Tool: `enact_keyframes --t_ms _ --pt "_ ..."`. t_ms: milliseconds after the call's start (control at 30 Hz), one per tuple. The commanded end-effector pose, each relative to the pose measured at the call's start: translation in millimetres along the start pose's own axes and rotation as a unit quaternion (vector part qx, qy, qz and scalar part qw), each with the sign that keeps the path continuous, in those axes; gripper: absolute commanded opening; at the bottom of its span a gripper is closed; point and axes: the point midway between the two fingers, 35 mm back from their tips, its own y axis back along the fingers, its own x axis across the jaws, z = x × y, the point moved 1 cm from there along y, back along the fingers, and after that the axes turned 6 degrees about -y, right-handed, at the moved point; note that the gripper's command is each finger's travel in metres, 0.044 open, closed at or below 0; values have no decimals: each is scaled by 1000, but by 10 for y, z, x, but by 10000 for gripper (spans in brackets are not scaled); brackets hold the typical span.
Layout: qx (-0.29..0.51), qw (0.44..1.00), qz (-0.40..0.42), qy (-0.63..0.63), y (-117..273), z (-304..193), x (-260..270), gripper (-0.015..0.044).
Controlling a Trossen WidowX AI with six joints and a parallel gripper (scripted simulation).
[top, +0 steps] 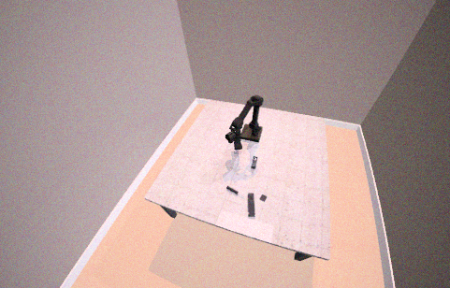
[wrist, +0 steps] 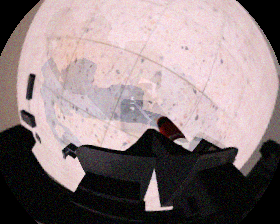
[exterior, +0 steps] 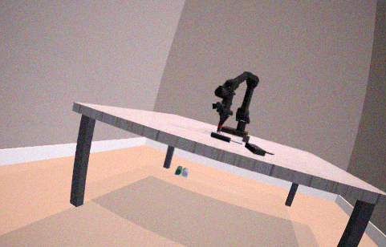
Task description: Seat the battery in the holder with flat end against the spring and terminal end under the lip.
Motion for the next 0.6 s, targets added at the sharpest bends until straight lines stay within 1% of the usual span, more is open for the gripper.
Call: enact_keyframes --t_ms 0,567 --pt "1 1000 2 2 6 -4 -63 0" --pt "1 1000 1 2 4 27 -341 0"
